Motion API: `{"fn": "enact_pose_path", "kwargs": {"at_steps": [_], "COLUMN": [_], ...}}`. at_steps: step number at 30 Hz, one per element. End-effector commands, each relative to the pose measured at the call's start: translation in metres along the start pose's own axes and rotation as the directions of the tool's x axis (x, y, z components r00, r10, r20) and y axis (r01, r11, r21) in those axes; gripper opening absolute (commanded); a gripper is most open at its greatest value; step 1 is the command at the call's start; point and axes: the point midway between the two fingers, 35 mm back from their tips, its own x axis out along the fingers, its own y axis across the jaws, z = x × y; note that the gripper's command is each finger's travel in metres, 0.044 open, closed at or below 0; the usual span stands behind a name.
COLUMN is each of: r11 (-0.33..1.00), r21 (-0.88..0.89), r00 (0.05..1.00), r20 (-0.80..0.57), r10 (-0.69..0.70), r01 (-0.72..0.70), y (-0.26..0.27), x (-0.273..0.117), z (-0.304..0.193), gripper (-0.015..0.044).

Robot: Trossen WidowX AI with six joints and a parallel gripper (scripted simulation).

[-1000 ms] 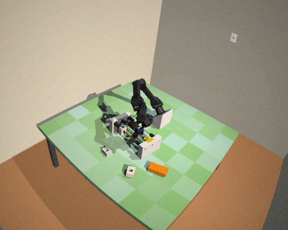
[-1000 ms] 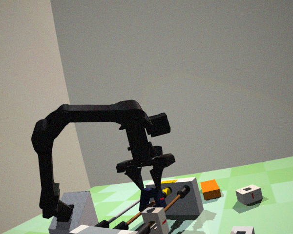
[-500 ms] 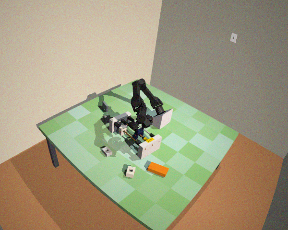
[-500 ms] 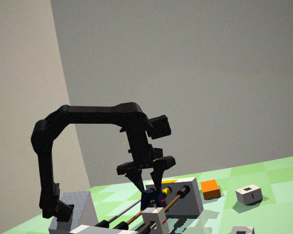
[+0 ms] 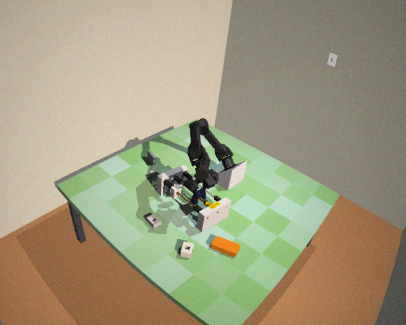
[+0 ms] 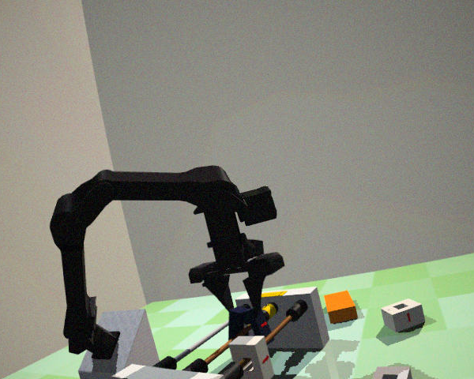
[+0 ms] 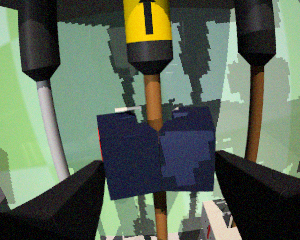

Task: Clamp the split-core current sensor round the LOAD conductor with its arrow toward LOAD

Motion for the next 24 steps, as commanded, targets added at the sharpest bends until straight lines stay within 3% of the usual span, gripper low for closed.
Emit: {"fn": "enact_pose_path", "kwargs": {"at_steps": [1,19,24], "r11": [1.000,1.000,1.000], "r21": [0.000,0.000,0.000], "r00": [1.000,1.000,1.000], "r20": [0.000,0.000,0.000], "r10": [0.000,0.000,0.000], "r01": [0.000,0.000,0.000], "y": [0.0001,0.0001,0.0001], "x": [-0.0004,-0.0004,-0.0004], "z": [-0.0001,-0.0001,-0.0001], "gripper": [0.0000,0.0000,0.0131]}}
